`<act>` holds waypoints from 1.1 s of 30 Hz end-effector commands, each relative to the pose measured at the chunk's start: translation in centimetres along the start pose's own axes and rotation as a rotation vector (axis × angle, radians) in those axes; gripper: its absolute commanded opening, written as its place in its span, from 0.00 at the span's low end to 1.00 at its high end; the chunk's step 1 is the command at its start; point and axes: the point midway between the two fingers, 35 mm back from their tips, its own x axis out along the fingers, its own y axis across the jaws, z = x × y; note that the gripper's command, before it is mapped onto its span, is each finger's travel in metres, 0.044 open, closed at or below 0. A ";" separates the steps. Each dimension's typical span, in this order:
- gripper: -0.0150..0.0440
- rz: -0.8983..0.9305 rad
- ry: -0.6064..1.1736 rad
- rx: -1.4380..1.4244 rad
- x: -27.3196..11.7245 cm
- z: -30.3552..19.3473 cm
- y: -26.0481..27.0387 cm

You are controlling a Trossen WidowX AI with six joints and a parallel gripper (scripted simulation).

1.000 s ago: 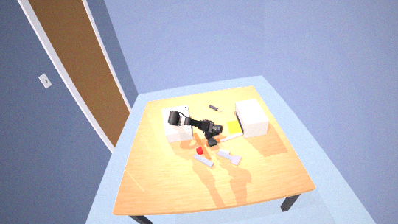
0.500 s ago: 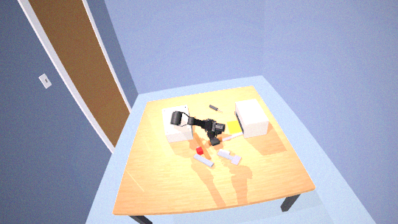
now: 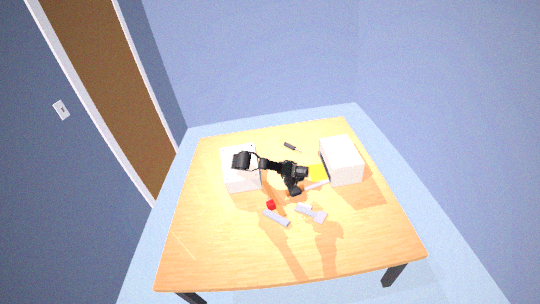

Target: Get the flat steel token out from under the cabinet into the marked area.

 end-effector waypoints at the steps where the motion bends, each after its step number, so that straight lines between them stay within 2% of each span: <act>1: 0.25 -0.002 -0.001 0.003 0.0 0.7 -0.1; 33: 0.25 -0.002 -0.003 0.004 0.0 4.5 0.0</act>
